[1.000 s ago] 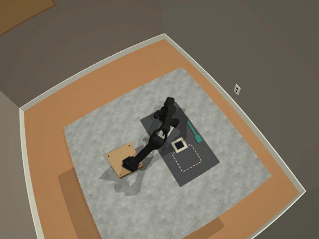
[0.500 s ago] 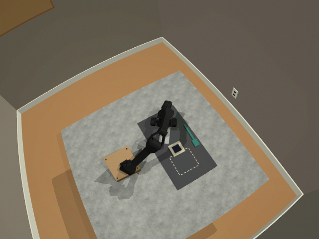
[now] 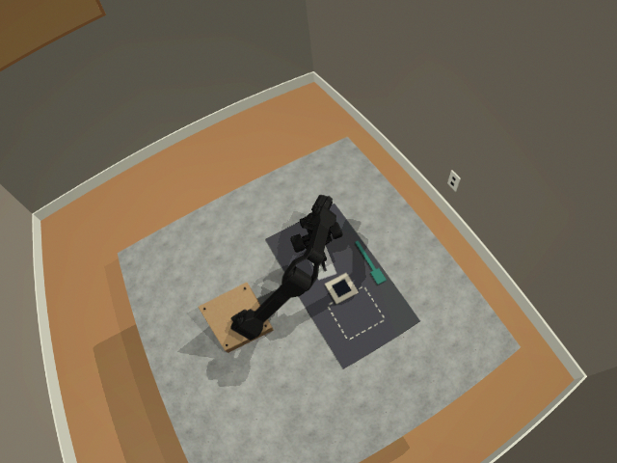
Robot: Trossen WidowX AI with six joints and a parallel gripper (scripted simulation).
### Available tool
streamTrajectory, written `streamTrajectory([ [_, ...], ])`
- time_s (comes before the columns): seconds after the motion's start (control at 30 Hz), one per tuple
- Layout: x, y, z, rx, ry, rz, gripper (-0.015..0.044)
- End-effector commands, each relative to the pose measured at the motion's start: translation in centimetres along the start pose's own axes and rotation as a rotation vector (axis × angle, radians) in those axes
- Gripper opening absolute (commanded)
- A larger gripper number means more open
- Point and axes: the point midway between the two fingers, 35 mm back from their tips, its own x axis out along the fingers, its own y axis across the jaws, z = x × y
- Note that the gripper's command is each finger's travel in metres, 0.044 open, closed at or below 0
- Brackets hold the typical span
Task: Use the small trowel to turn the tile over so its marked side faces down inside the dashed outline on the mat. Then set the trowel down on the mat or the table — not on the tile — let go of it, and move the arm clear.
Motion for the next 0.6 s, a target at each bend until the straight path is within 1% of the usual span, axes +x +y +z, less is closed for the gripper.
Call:
streamTrajectory([
  [0.0, 0.07, 0.05, -0.02, -0.107, 0.002, 0.002, 0.0130],
  [0.2, 0.07, 0.05, -0.02, -0.111, 0.002, 0.002, 0.0130],
  [0.37, 0.07, 0.05, -0.02, -0.111, 0.002, 0.002, 0.0261],
  [0.4, 0.07, 0.05, -0.02, -0.111, 0.002, 0.002, 0.0270],
  [0.57, 0.07, 0.05, -0.02, -0.111, 0.002, 0.002, 0.0270],
])
